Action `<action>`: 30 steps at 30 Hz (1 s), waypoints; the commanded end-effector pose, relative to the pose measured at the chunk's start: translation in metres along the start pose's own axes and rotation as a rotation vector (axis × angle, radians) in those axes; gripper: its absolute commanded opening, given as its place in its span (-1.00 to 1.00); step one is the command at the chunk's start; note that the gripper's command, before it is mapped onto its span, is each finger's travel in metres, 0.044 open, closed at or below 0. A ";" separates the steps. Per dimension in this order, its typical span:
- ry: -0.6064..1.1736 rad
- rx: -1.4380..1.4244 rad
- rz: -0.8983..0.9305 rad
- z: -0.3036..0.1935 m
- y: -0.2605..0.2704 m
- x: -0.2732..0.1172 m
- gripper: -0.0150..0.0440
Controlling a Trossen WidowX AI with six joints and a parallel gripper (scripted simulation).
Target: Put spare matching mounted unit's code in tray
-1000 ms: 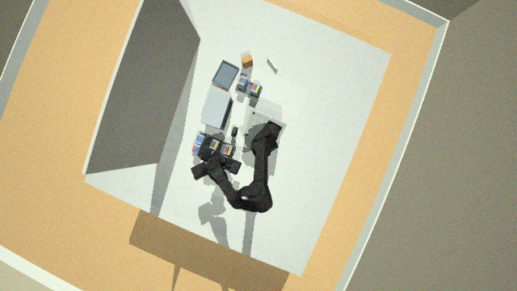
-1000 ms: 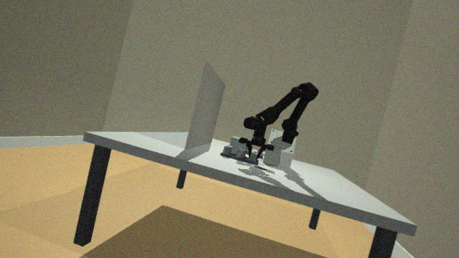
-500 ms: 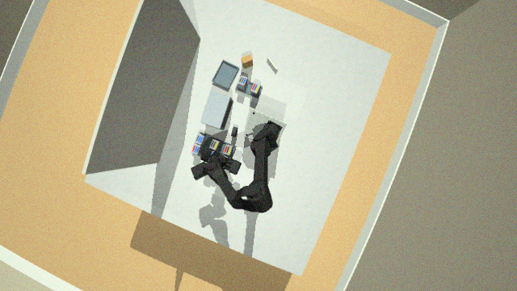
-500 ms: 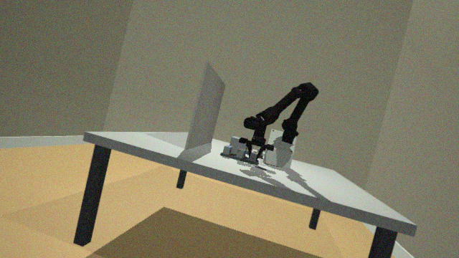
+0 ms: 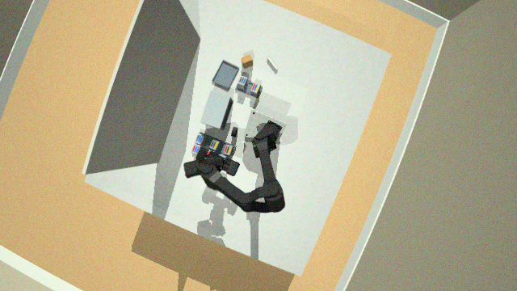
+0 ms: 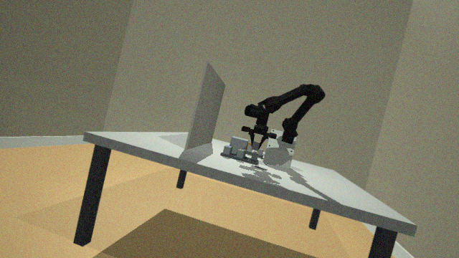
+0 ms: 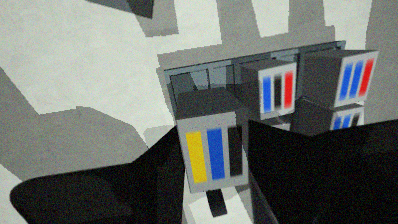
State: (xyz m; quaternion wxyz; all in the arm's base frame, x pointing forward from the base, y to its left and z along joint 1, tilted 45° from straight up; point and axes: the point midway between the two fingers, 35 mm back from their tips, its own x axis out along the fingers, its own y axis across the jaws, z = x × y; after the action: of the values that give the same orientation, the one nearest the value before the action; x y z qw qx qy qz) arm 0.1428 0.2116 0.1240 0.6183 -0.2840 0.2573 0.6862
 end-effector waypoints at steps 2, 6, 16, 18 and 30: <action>-0.009 -0.006 -0.004 0.002 0.002 -0.016 -0.49; -0.009 -0.006 -0.004 0.002 0.002 -0.016 -0.49; 0.003 -0.005 -0.002 0.005 -0.001 -0.055 -0.49; 0.001 -0.005 -0.002 0.006 -0.001 -0.066 -0.49; 0.004 -0.001 -0.009 0.006 -0.008 -0.090 -0.49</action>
State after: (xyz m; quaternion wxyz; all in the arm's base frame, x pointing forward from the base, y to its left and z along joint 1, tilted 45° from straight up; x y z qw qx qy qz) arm 0.1490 0.1563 0.1904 0.6186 -0.2849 0.2573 0.6855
